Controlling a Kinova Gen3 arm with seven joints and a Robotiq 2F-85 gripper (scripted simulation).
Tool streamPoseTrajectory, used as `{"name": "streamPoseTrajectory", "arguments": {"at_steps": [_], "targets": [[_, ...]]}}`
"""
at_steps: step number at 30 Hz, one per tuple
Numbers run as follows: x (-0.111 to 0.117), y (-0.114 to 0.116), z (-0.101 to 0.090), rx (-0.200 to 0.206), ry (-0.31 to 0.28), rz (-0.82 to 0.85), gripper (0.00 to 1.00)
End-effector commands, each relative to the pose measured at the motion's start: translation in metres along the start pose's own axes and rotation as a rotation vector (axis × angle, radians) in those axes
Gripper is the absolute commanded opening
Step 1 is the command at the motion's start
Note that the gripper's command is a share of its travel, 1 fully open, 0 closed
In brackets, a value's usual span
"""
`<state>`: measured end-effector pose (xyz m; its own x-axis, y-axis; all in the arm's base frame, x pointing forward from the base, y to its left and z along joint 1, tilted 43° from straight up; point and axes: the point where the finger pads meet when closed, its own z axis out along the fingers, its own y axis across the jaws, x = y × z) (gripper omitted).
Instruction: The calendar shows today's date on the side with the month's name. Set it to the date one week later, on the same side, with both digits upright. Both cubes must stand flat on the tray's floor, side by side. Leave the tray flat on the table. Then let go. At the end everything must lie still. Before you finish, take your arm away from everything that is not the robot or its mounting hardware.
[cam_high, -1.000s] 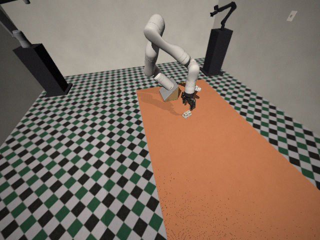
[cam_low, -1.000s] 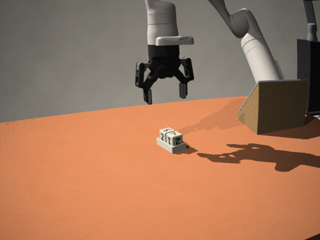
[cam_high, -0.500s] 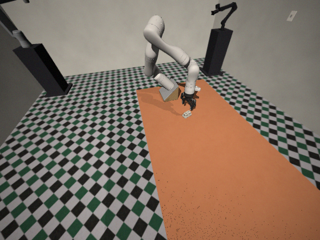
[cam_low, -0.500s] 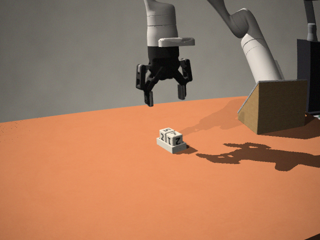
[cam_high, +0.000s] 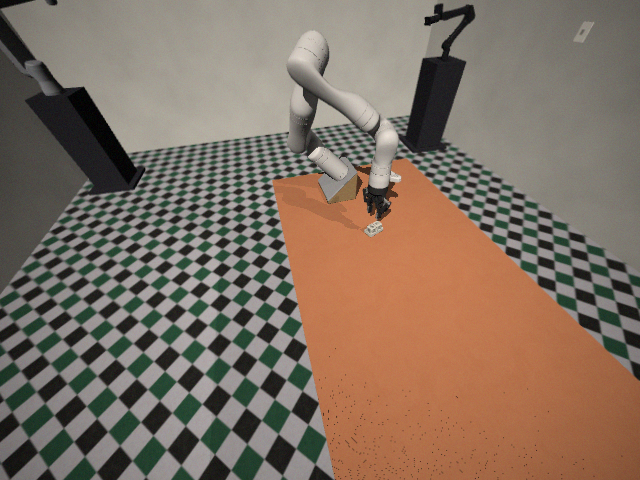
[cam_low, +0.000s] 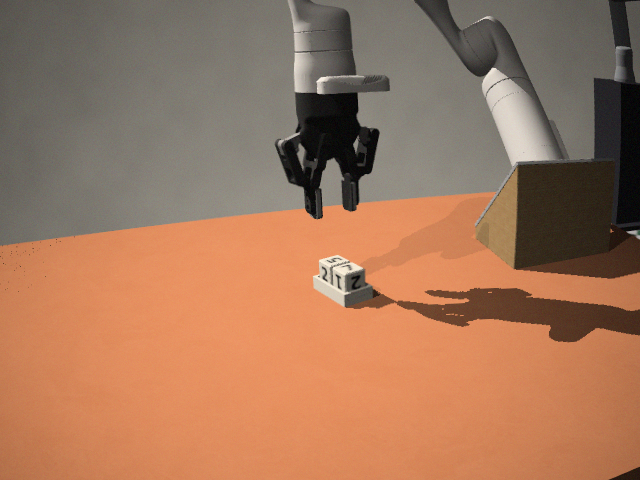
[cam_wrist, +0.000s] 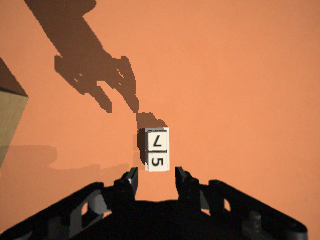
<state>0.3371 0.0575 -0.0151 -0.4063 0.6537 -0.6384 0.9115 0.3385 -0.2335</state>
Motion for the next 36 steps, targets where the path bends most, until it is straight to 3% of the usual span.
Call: {"name": "streamPoseTrajectory", "arguments": {"at_steps": [1, 36], "targets": [[0.0003, 0.0004, -0.0006, -0.002, 0.001, 0.0, 0.46], [0.0001, 0.0005, 0.0066, 0.0, -0.001, -0.001, 0.46]]}}
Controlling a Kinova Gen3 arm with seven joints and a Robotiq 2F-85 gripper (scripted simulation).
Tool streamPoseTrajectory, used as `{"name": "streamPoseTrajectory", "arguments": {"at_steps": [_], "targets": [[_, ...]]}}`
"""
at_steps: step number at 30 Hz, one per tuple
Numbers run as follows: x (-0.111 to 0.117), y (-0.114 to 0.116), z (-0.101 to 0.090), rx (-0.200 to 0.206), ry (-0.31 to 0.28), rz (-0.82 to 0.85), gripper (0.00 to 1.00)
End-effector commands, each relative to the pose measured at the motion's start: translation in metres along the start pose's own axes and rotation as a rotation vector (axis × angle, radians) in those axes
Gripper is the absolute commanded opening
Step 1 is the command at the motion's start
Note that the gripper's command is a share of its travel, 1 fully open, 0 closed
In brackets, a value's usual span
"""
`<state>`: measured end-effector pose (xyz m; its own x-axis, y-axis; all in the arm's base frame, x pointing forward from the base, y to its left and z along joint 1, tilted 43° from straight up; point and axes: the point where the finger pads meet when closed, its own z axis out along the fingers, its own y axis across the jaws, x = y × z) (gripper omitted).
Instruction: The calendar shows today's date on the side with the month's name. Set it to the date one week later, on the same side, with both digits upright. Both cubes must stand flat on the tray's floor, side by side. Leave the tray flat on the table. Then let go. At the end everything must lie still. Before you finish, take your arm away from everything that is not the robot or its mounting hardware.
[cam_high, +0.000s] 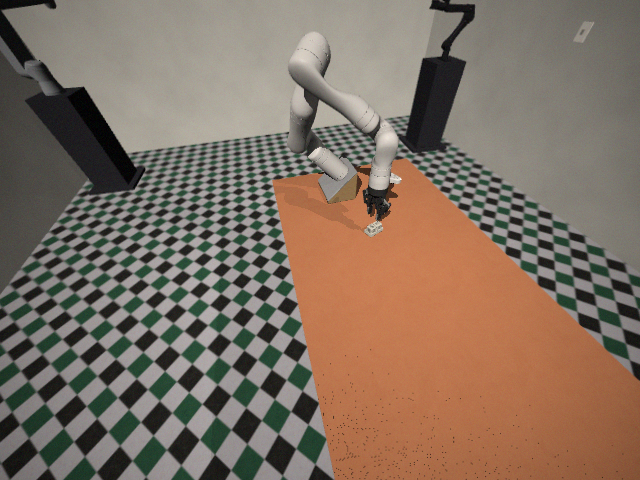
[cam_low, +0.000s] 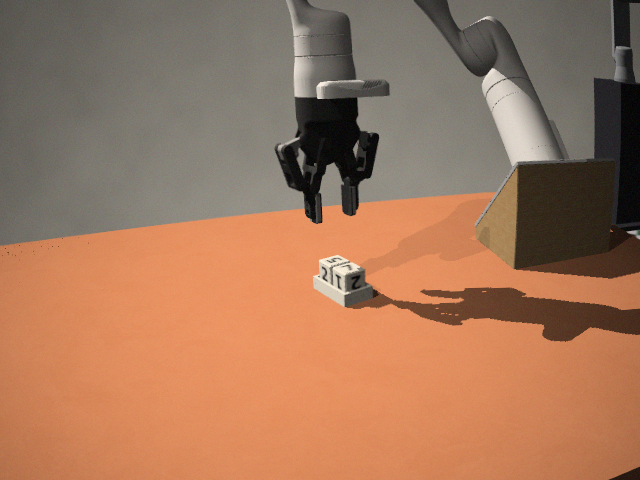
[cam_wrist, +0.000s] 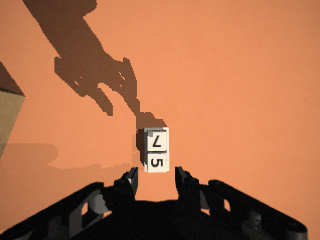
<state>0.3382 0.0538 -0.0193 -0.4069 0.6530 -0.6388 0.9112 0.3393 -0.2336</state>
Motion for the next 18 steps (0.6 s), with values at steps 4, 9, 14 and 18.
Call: {"name": "streamPoseTrajectory", "arguments": {"at_steps": [4, 9, 14, 18], "targets": [[0.0, 0.0, 0.005, 0.001, 0.0, -0.001, 0.46], [0.0, 0.0, 0.012, 0.001, 0.0, -0.001, 0.46], [0.0, 0.0, 0.02, 0.001, 0.0, -0.001, 0.46], [0.0, 0.0, 0.023, 0.001, 0.0, -0.001, 0.46]]}}
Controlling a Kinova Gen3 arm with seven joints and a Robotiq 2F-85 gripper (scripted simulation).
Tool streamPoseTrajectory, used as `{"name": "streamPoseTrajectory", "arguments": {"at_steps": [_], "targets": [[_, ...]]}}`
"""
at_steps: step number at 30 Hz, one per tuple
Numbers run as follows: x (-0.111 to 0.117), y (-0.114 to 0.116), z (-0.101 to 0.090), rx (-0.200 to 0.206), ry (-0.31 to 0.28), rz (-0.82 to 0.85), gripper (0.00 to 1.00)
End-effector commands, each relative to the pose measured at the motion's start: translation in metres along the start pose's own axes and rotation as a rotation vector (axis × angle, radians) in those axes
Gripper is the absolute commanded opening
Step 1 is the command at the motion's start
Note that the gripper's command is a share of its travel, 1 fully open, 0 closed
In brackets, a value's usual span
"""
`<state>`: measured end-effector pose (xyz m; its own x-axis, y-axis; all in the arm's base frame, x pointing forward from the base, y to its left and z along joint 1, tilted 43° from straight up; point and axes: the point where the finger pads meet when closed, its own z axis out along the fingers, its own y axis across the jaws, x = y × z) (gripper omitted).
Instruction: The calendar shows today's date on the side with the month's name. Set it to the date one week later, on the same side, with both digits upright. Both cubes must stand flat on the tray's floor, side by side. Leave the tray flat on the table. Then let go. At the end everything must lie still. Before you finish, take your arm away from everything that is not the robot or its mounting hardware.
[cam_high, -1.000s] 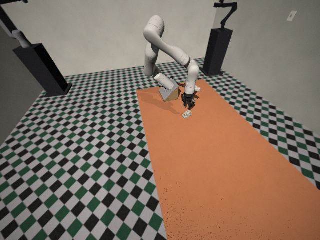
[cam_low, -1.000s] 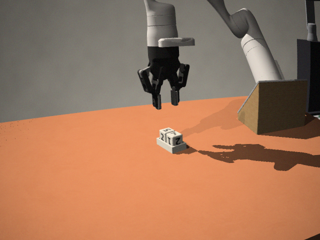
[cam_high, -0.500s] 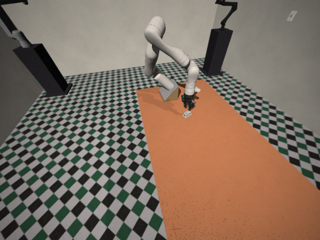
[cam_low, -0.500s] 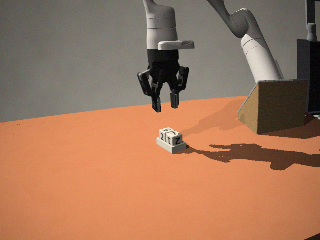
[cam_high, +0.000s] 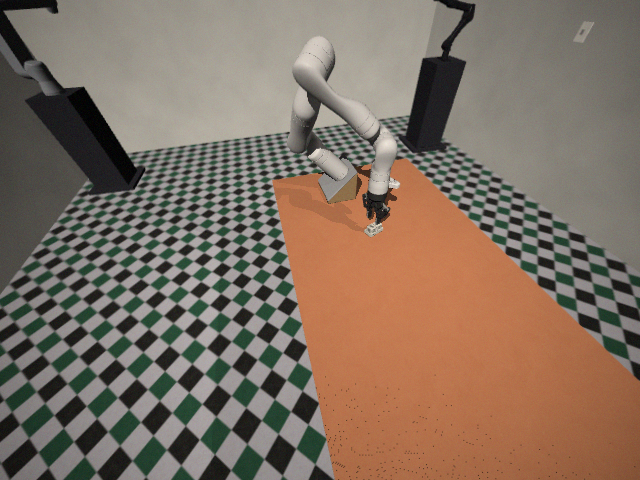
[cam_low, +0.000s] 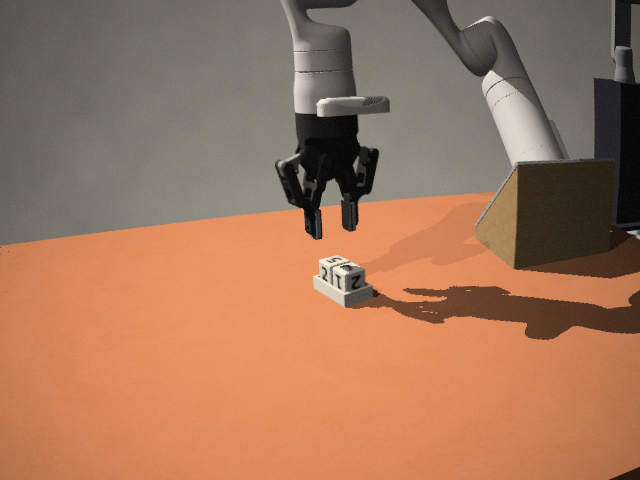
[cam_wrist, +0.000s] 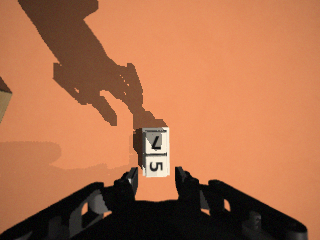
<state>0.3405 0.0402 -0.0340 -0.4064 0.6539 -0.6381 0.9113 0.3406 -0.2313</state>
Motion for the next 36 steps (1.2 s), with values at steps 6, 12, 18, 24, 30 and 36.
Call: {"name": "streamPoseTrajectory", "arguments": {"at_steps": [6, 12, 18, 24, 30, 36], "targets": [[0.0, -0.001, 0.012, 0.003, -0.001, -0.001, 0.46], [0.0, -0.001, 0.019, 0.003, -0.001, -0.001, 0.46], [0.0, -0.001, 0.022, 0.003, -0.001, -0.001, 0.46], [0.0, -0.001, 0.025, 0.003, -0.001, -0.001, 0.46], [0.0, -0.001, 0.025, 0.003, -0.001, -0.001, 0.46], [0.0, -0.001, 0.025, 0.003, -0.001, -0.001, 0.46]]}}
